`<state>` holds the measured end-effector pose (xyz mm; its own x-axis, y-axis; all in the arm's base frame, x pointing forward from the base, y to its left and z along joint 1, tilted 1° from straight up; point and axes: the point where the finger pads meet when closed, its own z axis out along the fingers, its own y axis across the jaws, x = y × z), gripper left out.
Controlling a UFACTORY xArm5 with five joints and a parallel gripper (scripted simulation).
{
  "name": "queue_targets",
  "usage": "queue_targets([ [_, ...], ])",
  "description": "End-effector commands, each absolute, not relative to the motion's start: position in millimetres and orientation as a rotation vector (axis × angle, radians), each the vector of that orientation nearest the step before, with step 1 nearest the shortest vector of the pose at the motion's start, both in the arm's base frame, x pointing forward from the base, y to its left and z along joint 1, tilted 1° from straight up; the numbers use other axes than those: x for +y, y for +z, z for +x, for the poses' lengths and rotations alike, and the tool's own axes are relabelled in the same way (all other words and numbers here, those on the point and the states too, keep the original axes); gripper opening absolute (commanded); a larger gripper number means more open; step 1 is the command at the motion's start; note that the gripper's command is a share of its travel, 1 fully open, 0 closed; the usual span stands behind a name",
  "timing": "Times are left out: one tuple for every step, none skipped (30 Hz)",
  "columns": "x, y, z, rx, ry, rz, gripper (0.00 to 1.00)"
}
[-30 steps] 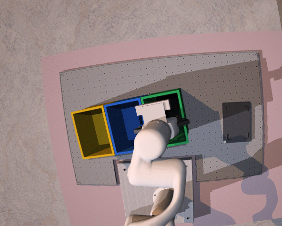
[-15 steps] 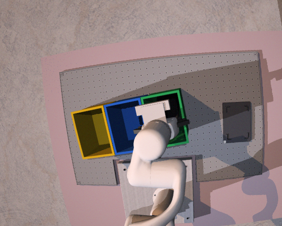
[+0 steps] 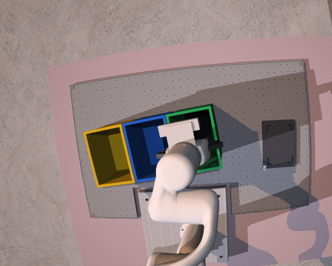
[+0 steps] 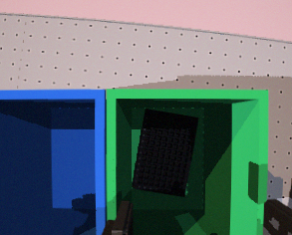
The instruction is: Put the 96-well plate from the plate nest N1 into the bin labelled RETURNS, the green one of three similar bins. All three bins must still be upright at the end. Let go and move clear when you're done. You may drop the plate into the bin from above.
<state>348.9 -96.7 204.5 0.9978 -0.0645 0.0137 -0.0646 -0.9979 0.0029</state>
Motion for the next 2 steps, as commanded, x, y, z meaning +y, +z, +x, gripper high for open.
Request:
queue_targets([
  [-97.0, 206.0, 349.9, -0.101, 0.027, 3.136, 1.0],
  [-97.0, 206.0, 349.9, -0.101, 0.027, 3.136, 1.0],
])
